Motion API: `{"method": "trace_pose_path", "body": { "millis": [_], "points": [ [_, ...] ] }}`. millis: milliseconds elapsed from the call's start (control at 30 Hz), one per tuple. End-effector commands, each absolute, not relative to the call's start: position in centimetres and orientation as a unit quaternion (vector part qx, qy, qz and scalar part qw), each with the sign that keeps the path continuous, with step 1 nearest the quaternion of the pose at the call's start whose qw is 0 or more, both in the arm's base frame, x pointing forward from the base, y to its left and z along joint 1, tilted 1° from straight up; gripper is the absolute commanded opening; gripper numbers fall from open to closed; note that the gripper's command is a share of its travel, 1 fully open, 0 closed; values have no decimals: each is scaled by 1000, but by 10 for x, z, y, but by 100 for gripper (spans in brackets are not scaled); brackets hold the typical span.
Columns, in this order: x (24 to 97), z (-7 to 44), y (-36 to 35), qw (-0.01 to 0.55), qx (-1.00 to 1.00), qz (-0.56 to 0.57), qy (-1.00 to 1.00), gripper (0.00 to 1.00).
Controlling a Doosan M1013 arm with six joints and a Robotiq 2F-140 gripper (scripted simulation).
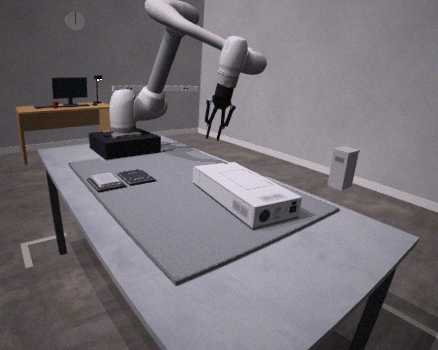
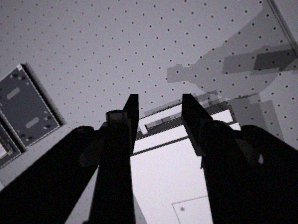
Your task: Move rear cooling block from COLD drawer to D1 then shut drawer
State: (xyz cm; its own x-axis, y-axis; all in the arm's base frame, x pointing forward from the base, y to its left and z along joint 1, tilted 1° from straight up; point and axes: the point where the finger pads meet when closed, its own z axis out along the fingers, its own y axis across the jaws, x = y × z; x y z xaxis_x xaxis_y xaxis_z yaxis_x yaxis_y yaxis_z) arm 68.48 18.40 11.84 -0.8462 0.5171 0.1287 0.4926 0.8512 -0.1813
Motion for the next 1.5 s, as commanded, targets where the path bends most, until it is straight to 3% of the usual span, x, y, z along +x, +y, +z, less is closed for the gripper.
{"method": "trace_pose_path", "body": {
  "millis": [0, 1467],
  "points": [
    [678, 125, 173, 76, -325, 70, -940, 35],
    [601, 162, 93, 23, -742, 57, -668, 35]
  ]
}}
